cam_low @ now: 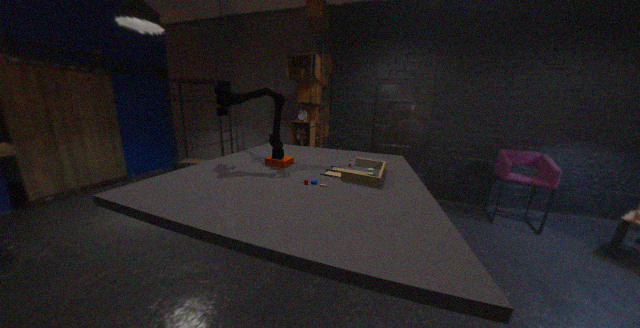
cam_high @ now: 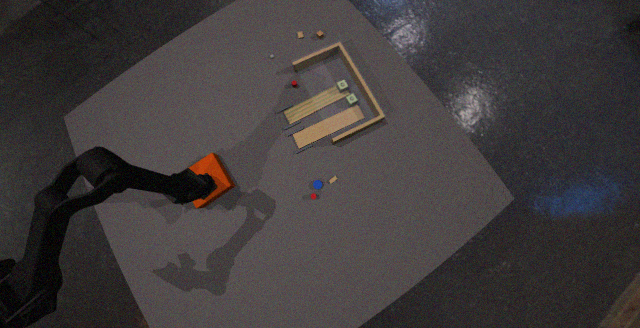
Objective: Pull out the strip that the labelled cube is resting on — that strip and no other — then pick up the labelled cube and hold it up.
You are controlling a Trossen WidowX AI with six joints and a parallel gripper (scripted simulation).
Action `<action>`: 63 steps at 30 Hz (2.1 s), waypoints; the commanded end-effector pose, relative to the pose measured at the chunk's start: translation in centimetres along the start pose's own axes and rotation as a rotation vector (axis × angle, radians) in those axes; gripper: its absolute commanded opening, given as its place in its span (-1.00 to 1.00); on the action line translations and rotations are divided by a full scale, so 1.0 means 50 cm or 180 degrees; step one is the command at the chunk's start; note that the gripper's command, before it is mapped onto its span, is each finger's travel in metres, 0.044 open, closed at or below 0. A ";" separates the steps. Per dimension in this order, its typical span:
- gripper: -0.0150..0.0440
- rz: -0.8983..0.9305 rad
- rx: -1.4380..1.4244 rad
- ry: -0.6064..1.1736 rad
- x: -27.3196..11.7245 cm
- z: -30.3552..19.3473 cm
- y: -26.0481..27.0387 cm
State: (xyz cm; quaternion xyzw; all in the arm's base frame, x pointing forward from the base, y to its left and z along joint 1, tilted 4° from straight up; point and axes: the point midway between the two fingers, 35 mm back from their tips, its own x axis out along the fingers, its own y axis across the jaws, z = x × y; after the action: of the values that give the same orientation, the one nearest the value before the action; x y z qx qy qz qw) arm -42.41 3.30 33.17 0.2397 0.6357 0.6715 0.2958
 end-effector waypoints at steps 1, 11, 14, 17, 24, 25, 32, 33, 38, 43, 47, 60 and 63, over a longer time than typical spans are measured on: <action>0.86 0.0000 -0.0015 0.0029 -0.004 -0.004 0.000; 0.86 0.0206 -0.0870 0.1661 -0.272 -0.193 -0.014; 0.86 0.0343 -0.1133 0.2183 -0.374 -0.230 -0.023; 0.86 0.0517 -0.1388 0.2699 -0.479 -0.253 -0.035; 0.86 0.0974 -0.1817 0.3819 -0.722 -0.246 -0.067; 0.86 0.1030 -0.1854 0.3946 -0.750 -0.240 -0.071; 0.86 0.1585 -0.2246 0.4815 -0.924 -0.179 -0.106; 0.86 0.1712 -0.2320 0.4978 -0.956 -0.163 -0.114; 0.86 0.2425 -0.2631 0.5766 -1.096 -0.061 -0.152; 0.86 0.3301 -0.2862 0.6468 -1.203 0.070 -0.193; 0.86 0.4123 -0.2957 0.6952 -1.261 0.189 -0.227; 0.86 0.7297 -0.2090 0.8145 -1.277 0.617 -0.330; 0.86 0.8109 -0.1570 0.8254 -1.240 0.709 -0.351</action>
State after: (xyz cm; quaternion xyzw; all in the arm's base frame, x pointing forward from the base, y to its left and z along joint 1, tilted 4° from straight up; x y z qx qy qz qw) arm 26.59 -18.33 22.48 0.1640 0.1849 -0.3432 0.9062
